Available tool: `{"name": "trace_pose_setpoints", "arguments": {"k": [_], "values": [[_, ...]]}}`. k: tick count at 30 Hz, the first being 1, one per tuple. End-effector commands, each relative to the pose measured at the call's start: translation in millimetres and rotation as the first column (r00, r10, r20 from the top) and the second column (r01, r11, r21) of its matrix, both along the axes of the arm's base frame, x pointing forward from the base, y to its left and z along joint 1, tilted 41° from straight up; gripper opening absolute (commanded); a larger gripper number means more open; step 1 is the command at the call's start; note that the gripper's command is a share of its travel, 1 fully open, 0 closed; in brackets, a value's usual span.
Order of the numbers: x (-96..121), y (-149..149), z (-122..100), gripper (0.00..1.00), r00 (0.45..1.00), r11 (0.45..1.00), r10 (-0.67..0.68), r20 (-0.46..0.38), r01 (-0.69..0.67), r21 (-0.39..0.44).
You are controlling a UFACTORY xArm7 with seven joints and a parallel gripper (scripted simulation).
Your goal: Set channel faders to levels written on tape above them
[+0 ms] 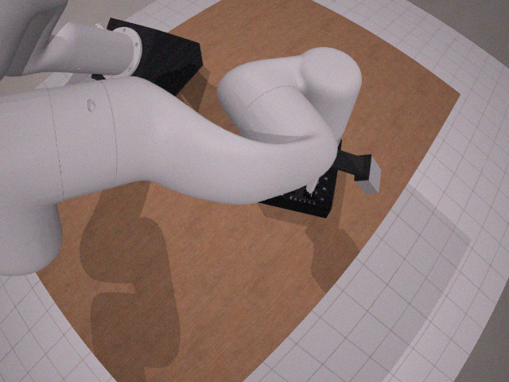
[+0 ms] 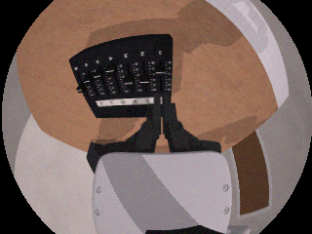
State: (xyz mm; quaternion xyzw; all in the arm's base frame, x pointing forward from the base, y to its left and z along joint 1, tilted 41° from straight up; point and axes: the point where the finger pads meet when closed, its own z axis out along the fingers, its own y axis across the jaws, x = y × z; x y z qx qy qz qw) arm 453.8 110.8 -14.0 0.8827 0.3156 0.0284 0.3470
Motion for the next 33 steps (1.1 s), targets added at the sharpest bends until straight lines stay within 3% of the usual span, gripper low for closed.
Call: {"name": "trace_pose_setpoints", "arguments": {"k": [1, 22, 33], "values": [[-0.6, 3.1, 2.9, 0.00, 1.000, 1.000, 0.002, 0.001, -0.002, 0.002], [-1.3, 4.8, 4.7, 0.00, 1.000, 1.000, 0.010, -0.006, -0.010, -0.002], [-0.5, 8.1, 2.0, 0.00, 0.974, 0.982, 0.176, -0.144, -0.184, -0.050]]}}
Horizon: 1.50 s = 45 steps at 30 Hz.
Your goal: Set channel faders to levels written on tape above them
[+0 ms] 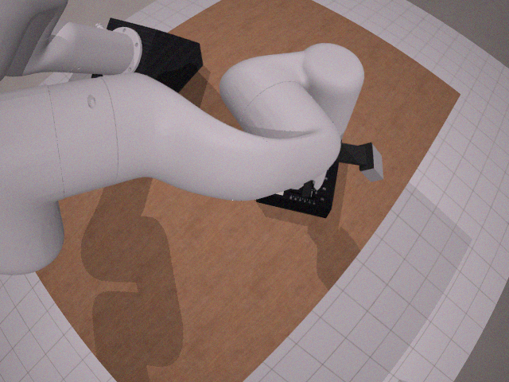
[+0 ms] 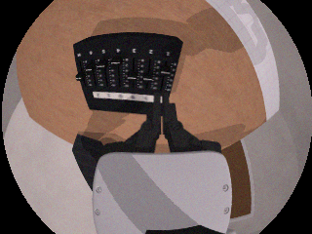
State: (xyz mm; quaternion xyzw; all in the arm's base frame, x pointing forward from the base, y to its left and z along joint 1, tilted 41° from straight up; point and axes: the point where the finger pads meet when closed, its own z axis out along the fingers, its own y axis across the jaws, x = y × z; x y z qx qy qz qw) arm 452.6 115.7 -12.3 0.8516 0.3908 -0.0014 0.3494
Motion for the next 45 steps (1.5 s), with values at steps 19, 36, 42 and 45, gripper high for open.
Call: {"name": "trace_pose_setpoints", "arguments": {"k": [19, 36, 42, 45], "values": [[4, 19, -13, 0.00, 0.496, 0.646, 0.589, -0.638, -0.764, 0.002], [7, 36, -27, 0.00, -0.337, 0.044, 0.441, -0.832, -0.918, 0.395], [7, 41, -31, 0.00, -0.564, -0.118, 0.263, -0.783, -0.824, 0.554], [8, 42, -32, 0.00, -0.668, -0.189, 0.144, -0.730, -0.742, 0.643]]}}
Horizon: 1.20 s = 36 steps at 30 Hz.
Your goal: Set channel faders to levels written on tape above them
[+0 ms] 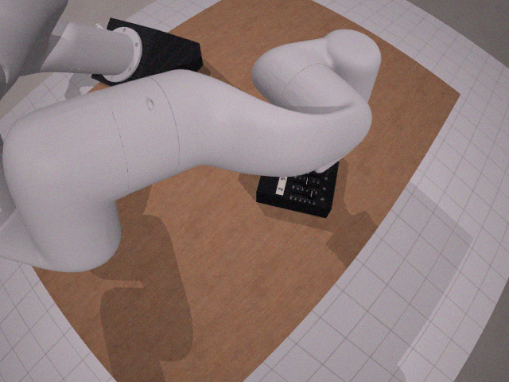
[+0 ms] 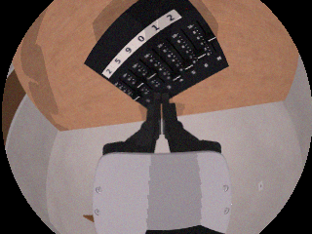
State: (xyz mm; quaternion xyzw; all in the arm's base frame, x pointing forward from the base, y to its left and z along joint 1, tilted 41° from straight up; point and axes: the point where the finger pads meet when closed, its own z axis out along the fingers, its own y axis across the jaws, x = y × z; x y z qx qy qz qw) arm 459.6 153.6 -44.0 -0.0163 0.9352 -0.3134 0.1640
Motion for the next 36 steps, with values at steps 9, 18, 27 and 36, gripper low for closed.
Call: {"name": "trace_pose_setpoints", "arguments": {"k": [9, 18, 27, 36], "values": [[1.0, 6.1, -2.1, 0.00, 0.813, 0.878, 0.390, -0.433, -0.469, -0.089], [1.0, 6.4, -2.3, 0.00, 0.802, 0.871, 0.400, -0.444, -0.483, -0.088], [1.0, 6.4, -2.3, 0.00, 0.802, 0.871, 0.400, -0.444, -0.483, -0.088], [1.0, 6.4, -2.3, 0.00, 0.802, 0.871, 0.400, -0.444, -0.483, -0.088]]}}
